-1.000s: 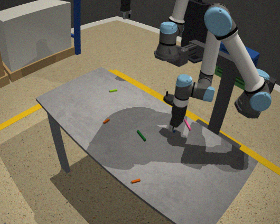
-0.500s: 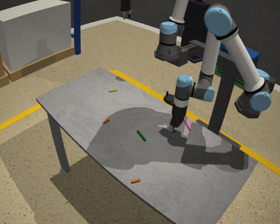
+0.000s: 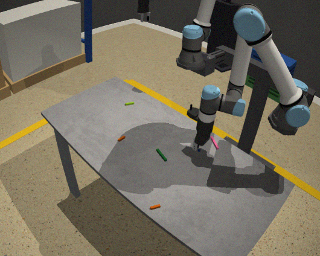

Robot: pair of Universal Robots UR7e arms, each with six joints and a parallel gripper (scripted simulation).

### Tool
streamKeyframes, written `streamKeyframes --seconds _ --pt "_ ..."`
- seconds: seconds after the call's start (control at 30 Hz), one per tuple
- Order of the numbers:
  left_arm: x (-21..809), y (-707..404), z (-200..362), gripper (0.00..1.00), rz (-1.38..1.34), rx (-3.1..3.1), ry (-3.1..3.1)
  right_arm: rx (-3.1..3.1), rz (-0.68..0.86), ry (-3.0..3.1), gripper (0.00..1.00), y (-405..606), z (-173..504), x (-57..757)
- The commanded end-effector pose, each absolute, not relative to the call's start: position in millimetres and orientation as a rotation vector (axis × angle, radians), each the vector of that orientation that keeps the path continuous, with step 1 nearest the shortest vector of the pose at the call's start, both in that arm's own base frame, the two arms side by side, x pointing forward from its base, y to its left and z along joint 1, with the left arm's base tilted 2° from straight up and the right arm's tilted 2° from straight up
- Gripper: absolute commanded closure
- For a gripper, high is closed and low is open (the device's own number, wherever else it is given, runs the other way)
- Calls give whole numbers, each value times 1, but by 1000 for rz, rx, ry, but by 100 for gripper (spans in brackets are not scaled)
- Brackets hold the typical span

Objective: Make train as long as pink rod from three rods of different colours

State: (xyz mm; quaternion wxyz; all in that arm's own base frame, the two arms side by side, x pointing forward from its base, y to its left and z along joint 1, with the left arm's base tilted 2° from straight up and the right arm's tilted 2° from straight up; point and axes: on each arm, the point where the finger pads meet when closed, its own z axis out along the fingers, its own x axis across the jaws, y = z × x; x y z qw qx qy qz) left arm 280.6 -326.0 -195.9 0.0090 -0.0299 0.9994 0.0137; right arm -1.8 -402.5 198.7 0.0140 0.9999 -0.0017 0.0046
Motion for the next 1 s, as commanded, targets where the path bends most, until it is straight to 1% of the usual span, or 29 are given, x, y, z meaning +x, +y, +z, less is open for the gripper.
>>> streamKeyframes --seconds 0.0,0.13,0.17,0.23,0.27,0.73,0.97 --pt "281 -327 -195 58 39 -93 3121 3111 15 -5 0 -403 199 -2" --pt "281 -327 -195 58 39 -93 3121 3111 15 -5 0 -403 199 -2" --pt "281 -327 -195 52 39 -93 3121 3111 15 -5 0 -403 199 -2" --pt "281 -327 -195 52 39 -93 3121 3111 15 -5 0 -403 199 -2" --pt "281 -327 -195 46 39 -93 3121 3111 15 -5 0 -403 199 -2" --pt "281 -327 -195 46 39 -93 3121 3111 15 -5 0 -403 199 -2" --pt "281 -327 -183 46 39 -93 3121 3111 15 -5 0 -403 199 -2"
